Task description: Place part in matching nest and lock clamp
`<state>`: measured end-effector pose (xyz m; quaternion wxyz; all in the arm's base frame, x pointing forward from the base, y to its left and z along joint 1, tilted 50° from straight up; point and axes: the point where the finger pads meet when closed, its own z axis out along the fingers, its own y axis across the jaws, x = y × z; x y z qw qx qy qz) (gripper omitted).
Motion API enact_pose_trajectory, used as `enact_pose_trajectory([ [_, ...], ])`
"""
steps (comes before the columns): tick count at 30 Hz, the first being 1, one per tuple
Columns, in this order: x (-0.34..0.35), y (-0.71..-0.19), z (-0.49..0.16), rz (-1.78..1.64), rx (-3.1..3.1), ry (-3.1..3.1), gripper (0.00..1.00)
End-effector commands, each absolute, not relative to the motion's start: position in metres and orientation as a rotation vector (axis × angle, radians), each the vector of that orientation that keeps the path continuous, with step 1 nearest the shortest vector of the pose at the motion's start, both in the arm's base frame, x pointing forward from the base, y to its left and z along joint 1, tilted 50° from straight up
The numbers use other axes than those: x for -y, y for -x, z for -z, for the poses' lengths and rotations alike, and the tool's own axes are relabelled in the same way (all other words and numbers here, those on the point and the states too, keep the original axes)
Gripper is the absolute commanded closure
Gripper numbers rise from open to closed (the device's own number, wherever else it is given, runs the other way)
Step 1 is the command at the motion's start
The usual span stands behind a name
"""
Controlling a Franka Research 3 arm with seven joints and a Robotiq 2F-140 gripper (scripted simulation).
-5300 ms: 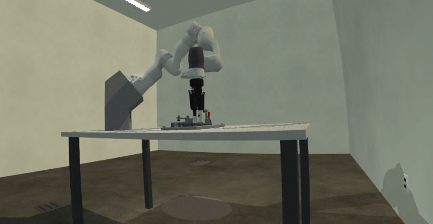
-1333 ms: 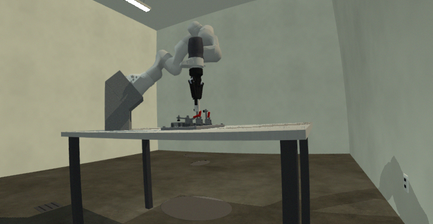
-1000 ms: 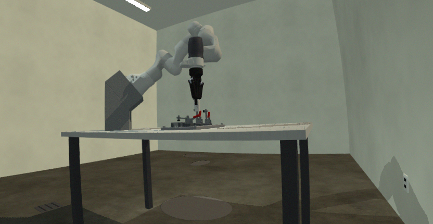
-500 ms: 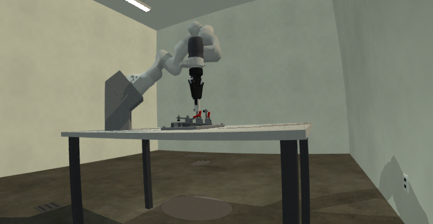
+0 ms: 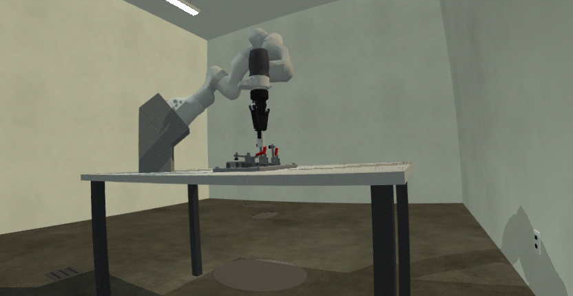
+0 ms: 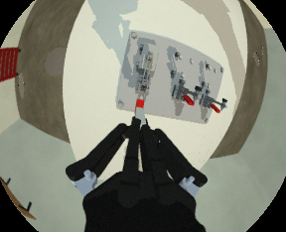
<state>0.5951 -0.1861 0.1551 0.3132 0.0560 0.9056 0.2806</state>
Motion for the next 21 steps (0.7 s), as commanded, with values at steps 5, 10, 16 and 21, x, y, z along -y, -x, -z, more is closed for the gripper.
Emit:
enact_pose_trajectory([
  [5, 0.1832, -0.5965, -0.1527, -0.743, -2.387, -0.146, 1.0],
  [10, 0.1796, -0.6002, -0.1484, -0.743, -2.387, -0.146, 1.0],
  [16, 0.178, -0.6018, -0.1466, -0.743, -2.387, -0.146, 1.0],
  [21, 0.178, -0.6018, -0.1466, -0.743, -2.387, -0.146, 1.0],
])
